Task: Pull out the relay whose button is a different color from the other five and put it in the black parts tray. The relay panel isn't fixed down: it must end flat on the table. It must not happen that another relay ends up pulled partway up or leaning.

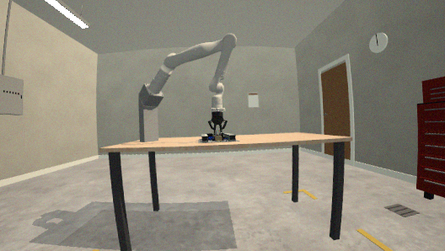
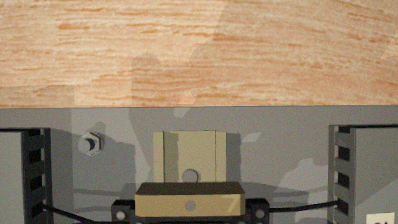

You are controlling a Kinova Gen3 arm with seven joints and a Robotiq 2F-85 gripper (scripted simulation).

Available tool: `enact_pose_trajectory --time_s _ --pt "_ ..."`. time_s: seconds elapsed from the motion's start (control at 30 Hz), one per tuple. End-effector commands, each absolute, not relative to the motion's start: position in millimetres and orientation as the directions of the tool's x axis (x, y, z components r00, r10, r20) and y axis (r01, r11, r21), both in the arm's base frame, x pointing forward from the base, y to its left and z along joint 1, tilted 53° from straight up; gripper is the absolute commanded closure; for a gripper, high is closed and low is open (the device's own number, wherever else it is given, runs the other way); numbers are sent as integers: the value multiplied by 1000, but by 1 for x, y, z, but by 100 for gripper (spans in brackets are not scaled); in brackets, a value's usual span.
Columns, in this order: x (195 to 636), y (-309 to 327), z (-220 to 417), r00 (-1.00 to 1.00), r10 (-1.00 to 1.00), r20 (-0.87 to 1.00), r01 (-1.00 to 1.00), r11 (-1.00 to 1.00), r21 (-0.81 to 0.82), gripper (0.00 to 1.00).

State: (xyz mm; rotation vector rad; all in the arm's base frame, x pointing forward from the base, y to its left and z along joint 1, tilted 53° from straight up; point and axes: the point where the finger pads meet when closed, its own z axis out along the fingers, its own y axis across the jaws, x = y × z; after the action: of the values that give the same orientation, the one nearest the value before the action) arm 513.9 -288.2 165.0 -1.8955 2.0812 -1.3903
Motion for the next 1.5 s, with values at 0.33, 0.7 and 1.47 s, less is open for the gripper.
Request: enact_pose_trajectory --time_s 0.33,0.7,1.47 --pt "515 -288 167 -269 -800 537 -812 -111 -573 100" --pt "515 -288 168 -269 -800 537 -824 -98 -558 100" --pt "516 -287 168 -269 -800 537 -839 -80 -539 100"
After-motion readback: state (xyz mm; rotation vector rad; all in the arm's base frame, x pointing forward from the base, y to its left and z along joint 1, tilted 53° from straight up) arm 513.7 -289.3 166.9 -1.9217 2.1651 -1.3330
